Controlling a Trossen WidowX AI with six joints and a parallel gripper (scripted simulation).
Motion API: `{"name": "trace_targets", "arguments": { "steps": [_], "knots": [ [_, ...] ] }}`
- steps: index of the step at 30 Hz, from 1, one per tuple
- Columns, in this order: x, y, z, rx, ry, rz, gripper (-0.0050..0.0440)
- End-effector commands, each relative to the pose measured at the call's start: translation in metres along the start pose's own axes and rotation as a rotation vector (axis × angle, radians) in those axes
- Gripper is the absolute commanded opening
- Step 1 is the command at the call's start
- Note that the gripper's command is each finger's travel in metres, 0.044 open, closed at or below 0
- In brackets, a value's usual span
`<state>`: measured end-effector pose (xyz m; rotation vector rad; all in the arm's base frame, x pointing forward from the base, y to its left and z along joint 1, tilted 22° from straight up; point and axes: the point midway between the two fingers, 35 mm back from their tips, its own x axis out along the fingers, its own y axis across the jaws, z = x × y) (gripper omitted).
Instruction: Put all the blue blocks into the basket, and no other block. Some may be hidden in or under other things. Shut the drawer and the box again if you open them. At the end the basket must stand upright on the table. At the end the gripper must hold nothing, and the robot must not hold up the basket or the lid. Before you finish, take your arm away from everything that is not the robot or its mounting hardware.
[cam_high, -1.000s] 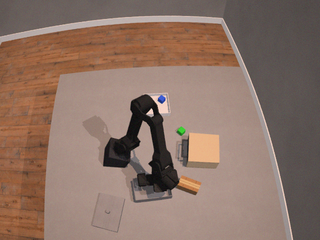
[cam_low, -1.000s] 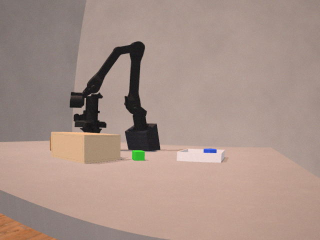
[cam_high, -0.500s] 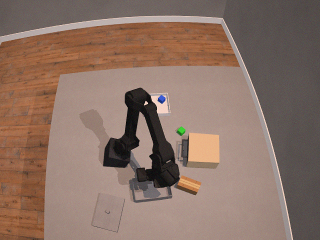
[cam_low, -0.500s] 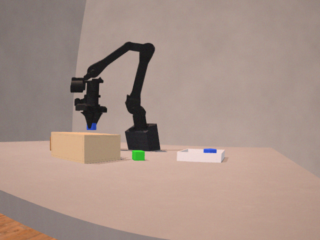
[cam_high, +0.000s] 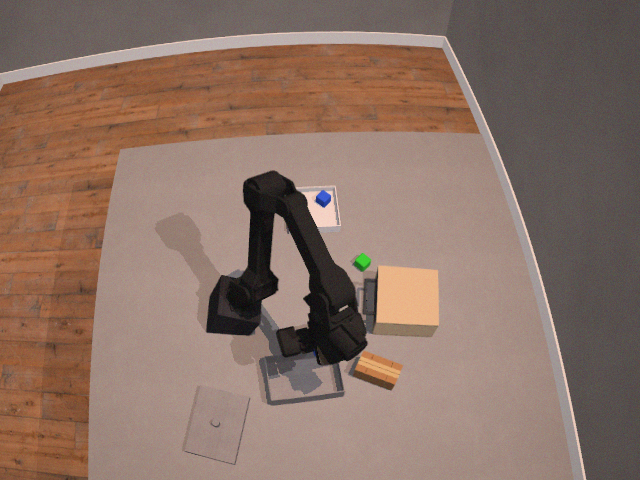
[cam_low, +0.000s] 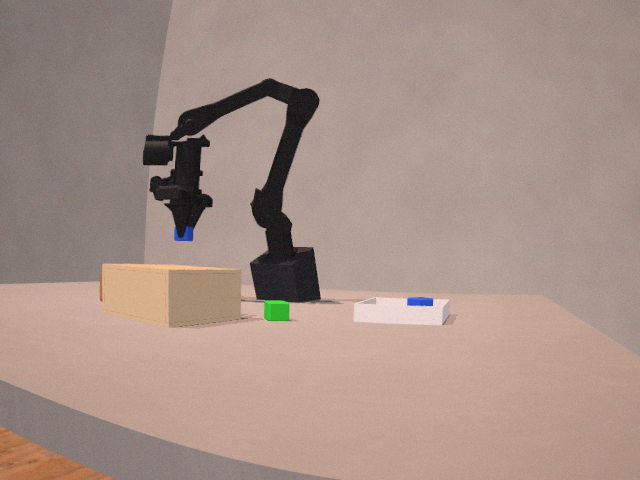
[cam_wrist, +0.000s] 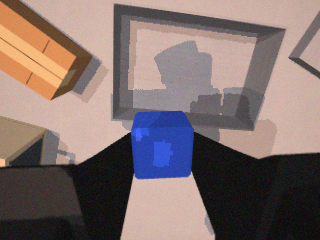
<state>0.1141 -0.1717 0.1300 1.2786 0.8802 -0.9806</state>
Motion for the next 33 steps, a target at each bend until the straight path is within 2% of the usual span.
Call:
{"name": "trace_targets", "arguments": {
  "steps": [1, 3, 8, 10, 15, 18, 19, 24, 25, 27, 32, 33],
  "knots": [
    [-0.003, 0.03, -0.01, -0.212, -0.009, 0.004, 0.0],
    [-0.003, 0.044, -0.014, -0.212, -0.009, 0.004, 0.0],
    [-0.003, 0.084, -0.045, -0.537, -0.01, 0.002, 0.0],
    [-0.003, 0.084, -0.045, -0.537, -0.01, 0.002, 0.0],
    [-0.003, 0.116, -0.083, -0.863, -0.01, 0.001, 0.0],
    [-0.003, 0.136, -0.106, -0.863, -0.01, 0.001, 0.0],
    [-0.003, 0.139, -0.11, -0.863, -0.01, 0.001, 0.0],
    [-0.002, 0.159, -0.156, -1.189, -0.011, -0.001, 0.0],
    [-0.002, 0.163, -0.165, -1.189, -0.011, -0.001, 0.0],
    [-0.002, 0.163, -0.165, -1.189, -0.011, -0.001, 0.0],
    [-0.002, 0.172, -0.214, -1.514, -0.011, -0.003, 0.0],
    [-0.002, 0.174, -0.224, -1.514, -0.011, -0.003, 0.0]
  ]
}}
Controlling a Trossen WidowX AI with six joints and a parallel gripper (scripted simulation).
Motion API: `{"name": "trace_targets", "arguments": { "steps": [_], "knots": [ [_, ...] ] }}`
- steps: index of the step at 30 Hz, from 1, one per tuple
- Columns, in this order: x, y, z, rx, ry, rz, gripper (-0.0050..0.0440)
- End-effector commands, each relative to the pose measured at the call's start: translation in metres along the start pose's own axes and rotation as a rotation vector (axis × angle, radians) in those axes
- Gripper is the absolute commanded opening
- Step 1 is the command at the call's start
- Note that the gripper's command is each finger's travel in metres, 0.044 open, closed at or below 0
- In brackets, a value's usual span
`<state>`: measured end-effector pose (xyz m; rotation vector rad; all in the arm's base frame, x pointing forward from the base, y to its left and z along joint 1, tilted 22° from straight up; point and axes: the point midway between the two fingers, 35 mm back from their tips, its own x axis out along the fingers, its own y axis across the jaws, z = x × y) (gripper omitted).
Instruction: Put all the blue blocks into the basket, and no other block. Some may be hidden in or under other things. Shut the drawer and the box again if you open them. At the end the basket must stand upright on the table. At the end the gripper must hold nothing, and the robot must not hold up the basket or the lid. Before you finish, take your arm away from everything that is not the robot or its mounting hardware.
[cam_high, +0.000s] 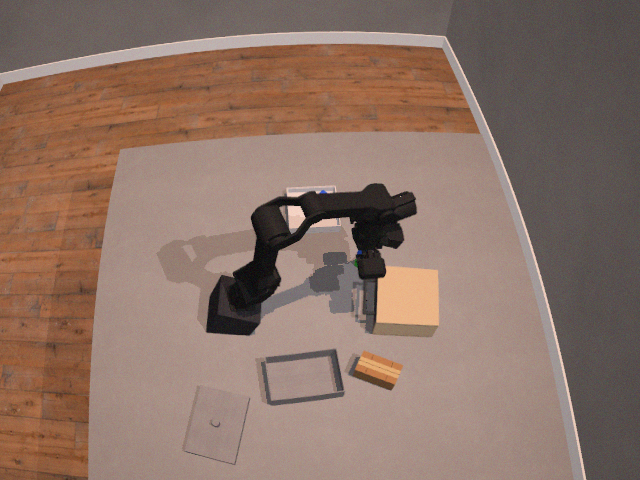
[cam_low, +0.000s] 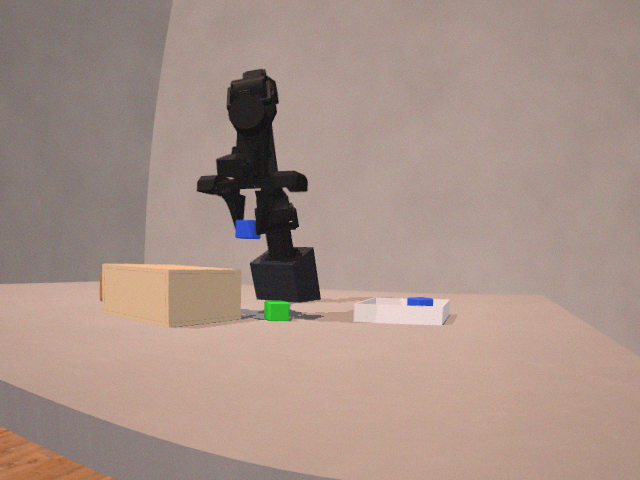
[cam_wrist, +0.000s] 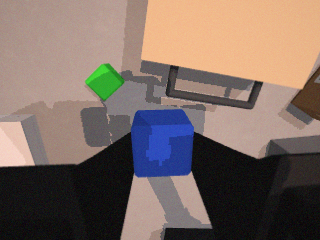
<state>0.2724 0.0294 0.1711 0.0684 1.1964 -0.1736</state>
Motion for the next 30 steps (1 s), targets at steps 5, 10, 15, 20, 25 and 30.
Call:
{"name": "trace_targets", "arguments": {
  "steps": [5, 10, 15, 20, 25, 30],
  "knots": [
    [0.0, 0.07, -0.001, -0.184, 0.0, -0.005, 0.0],
    [0.0, 0.109, -0.012, -0.444, 0.0, -0.005, 0.0],
    [0.001, 0.146, -0.025, -0.51, 0.0, -0.005, 0.0],
    [0.001, 0.19, -0.049, -0.769, 0.001, -0.005, 0.0],
    [0.001, 0.218, -0.065, -0.769, 0.001, -0.005, 0.0],
    [0.008, 0.218, -0.065, -0.769, 0.001, -0.005, 0.0]
  ]
}}
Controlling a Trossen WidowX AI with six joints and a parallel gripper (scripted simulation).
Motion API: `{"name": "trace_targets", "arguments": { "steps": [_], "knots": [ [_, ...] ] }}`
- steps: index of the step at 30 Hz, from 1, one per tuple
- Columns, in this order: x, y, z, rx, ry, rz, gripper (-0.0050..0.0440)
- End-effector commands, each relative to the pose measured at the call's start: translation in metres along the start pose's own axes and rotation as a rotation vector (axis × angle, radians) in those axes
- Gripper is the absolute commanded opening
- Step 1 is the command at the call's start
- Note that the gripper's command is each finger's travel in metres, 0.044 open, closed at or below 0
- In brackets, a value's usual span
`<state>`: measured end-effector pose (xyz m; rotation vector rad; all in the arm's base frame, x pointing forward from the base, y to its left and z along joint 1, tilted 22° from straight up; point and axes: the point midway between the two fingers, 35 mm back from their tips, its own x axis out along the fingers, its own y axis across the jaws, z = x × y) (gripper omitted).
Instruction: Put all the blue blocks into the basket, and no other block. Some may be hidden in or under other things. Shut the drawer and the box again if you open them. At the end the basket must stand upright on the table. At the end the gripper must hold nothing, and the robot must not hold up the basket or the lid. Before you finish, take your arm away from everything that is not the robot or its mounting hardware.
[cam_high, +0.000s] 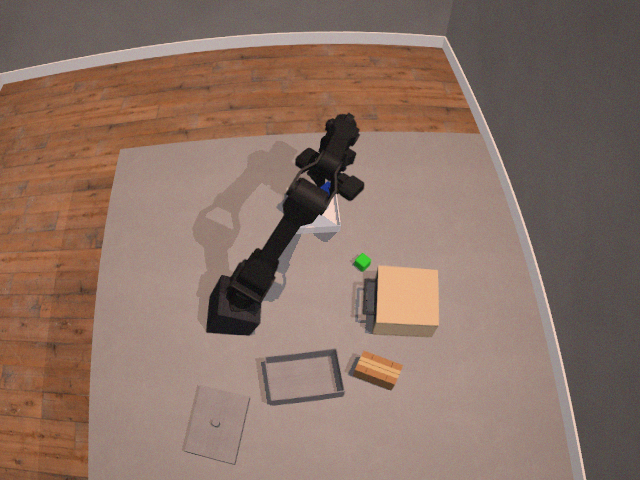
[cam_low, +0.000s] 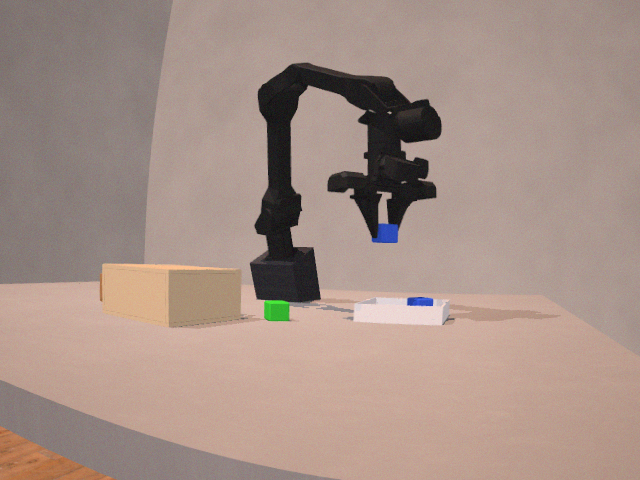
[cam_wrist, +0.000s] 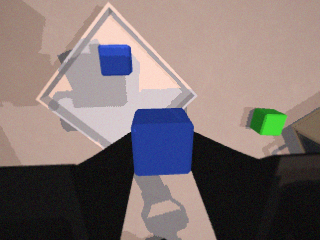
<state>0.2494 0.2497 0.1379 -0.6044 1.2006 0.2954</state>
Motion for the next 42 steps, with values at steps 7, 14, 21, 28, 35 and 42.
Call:
{"name": "trace_targets", "arguments": {
  "steps": [7, 14, 21, 28, 35, 42],
  "knots": [
    [0.053, 0.002, 0.003, 0.002, -0.002, -0.007, 0.0],
    [0.08, 0.002, 0.003, 0.002, -0.002, -0.007, 0.0],
    [0.094, 0.001, 0.003, 0.002, -0.002, -0.007, 0.0],
    [0.105, 0.001, 0.003, 0.002, -0.002, -0.007, 0.0],
    [0.108, 0.001, 0.003, 0.002, -0.002, -0.007, 0.0],
    [0.115, 0.001, 0.003, 0.002, -0.002, -0.007, 0.0]
  ]
}}
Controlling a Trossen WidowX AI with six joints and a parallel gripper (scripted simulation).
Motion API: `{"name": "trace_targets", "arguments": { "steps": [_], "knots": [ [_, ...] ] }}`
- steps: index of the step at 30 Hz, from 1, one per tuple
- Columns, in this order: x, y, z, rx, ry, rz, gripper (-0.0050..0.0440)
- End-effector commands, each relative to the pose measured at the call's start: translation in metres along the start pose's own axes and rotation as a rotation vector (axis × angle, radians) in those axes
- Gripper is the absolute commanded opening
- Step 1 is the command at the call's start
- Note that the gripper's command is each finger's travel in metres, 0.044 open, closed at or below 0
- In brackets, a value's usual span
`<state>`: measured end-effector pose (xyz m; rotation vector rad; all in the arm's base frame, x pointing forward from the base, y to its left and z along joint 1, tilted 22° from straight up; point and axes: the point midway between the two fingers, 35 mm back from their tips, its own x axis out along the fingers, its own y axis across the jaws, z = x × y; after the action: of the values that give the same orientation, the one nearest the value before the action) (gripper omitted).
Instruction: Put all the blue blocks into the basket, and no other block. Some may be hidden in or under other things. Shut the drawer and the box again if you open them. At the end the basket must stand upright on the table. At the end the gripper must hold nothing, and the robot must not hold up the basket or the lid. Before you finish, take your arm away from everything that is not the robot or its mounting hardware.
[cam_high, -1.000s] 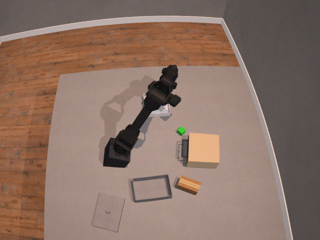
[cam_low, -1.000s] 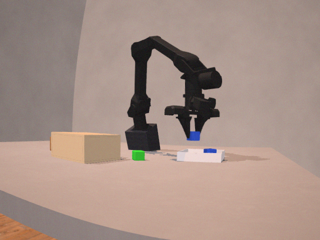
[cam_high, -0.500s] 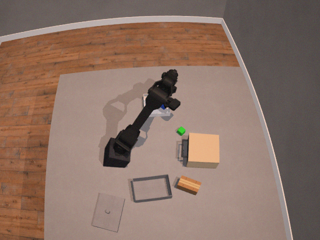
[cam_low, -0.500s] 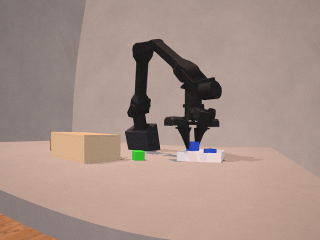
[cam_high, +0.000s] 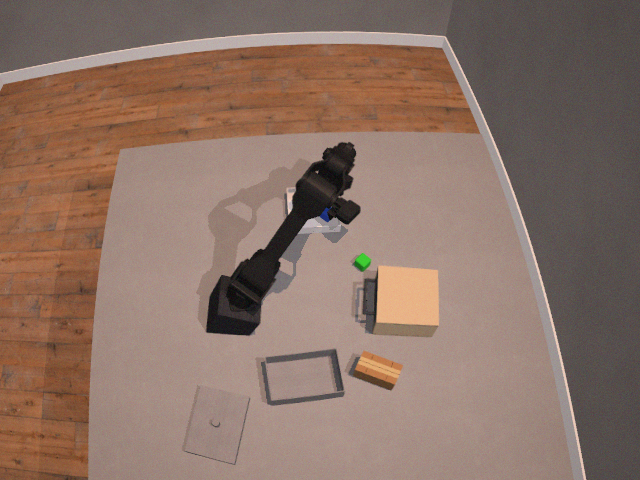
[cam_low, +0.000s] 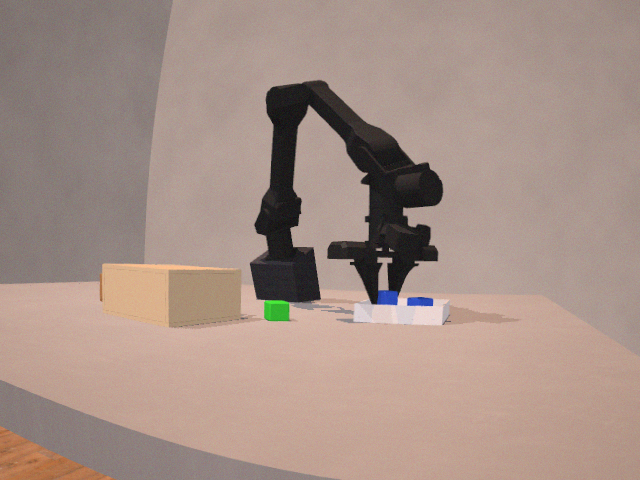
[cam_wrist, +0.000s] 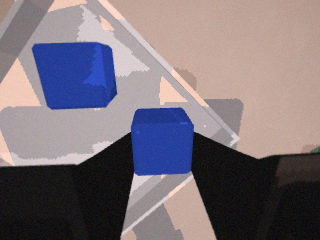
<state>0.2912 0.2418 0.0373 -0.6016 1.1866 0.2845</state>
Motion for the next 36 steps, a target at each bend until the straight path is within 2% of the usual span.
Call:
{"name": "trace_targets", "arguments": {
  "steps": [1, 13, 14, 25, 36],
  "knots": [
    [0.007, 0.001, -0.002, -0.006, 0.009, 0.004, 0.0],
    [0.011, 0.001, -0.002, -0.006, 0.009, 0.004, 0.0],
    [0.011, 0.001, -0.002, -0.006, 0.009, 0.004, 0.0225],
    [0.011, 0.001, -0.002, -0.006, 0.009, 0.004, 0.0225],
    [-0.062, 0.001, -0.001, -0.006, 0.009, 0.004, 0.0225]
  ]
}}
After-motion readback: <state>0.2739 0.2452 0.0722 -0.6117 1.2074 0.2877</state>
